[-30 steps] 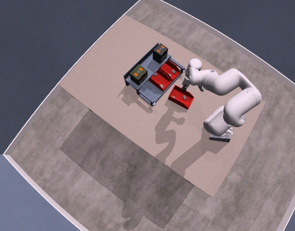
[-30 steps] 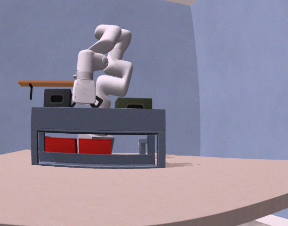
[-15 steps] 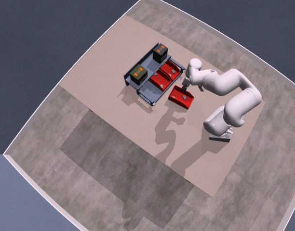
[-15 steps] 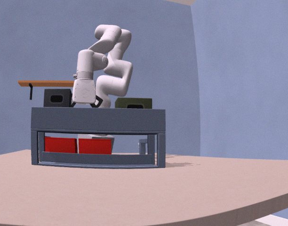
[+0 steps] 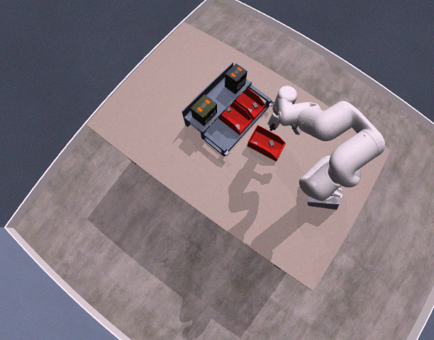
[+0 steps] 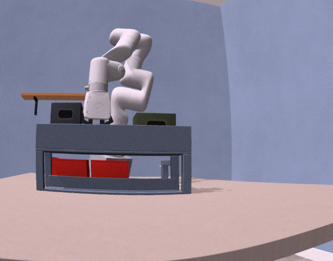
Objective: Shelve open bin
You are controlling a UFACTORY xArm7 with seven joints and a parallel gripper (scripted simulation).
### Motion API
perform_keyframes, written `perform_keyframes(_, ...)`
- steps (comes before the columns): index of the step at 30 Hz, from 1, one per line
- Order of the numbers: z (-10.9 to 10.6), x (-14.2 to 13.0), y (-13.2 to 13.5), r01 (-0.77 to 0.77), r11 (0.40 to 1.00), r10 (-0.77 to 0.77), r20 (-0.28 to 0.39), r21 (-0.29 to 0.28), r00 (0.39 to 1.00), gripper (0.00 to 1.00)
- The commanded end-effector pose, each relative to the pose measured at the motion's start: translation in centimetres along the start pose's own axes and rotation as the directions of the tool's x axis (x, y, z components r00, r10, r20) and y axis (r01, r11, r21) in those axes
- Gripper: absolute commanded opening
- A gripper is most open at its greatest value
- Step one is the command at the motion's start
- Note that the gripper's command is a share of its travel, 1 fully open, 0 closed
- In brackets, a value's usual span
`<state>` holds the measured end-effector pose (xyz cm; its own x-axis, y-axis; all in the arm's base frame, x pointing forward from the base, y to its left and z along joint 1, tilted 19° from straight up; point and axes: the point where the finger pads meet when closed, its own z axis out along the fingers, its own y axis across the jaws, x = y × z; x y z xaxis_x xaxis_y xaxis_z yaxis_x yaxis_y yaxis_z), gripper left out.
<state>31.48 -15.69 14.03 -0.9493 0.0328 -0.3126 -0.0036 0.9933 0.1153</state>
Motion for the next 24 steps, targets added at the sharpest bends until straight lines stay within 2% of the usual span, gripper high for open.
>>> perform_keyframes(1, -0.1, -0.1, -0.1, 0.0, 1.0, 0.0, 0.003, 0.002, 1.0, 0.28)
perform_keyframes(22, -0.1, -0.1, -0.1, 0.0, 1.0, 0.0, 0.003, 0.002, 1.0, 0.28)
perform_keyframes(24, 1.1, -0.1, -0.1, 0.0, 1.0, 0.0, 0.003, 0.002, 1.0, 0.28)
